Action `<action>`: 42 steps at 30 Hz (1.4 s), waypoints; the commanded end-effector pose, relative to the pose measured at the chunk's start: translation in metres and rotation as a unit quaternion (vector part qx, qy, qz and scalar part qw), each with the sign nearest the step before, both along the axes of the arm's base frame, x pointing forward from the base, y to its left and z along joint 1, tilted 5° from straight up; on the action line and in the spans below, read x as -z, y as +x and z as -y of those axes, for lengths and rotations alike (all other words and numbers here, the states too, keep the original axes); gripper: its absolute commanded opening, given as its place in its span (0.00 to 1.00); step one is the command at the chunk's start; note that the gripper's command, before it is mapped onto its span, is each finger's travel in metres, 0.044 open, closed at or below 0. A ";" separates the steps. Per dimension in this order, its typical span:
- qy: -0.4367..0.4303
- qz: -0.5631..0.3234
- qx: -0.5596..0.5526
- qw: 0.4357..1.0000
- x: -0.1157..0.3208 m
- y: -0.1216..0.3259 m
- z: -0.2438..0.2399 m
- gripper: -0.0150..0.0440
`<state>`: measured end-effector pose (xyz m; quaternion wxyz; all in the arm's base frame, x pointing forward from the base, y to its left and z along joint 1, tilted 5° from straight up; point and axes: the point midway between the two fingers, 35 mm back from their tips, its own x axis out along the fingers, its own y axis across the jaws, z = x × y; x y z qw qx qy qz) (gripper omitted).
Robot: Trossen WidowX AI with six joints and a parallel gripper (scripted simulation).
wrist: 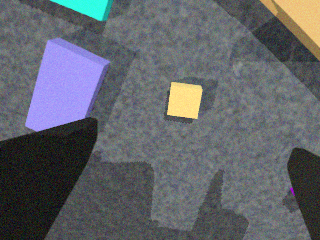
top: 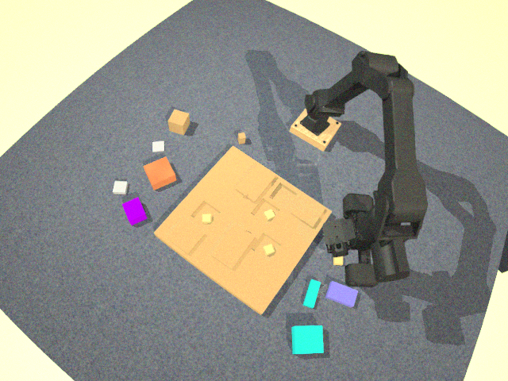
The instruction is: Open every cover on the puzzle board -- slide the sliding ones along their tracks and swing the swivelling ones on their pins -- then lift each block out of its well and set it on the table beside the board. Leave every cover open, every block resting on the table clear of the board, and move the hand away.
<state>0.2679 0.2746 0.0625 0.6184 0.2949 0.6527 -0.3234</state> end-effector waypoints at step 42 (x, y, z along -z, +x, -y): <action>-0.029 0.013 0.499 0.866 -0.016 0.035 0.190 0.25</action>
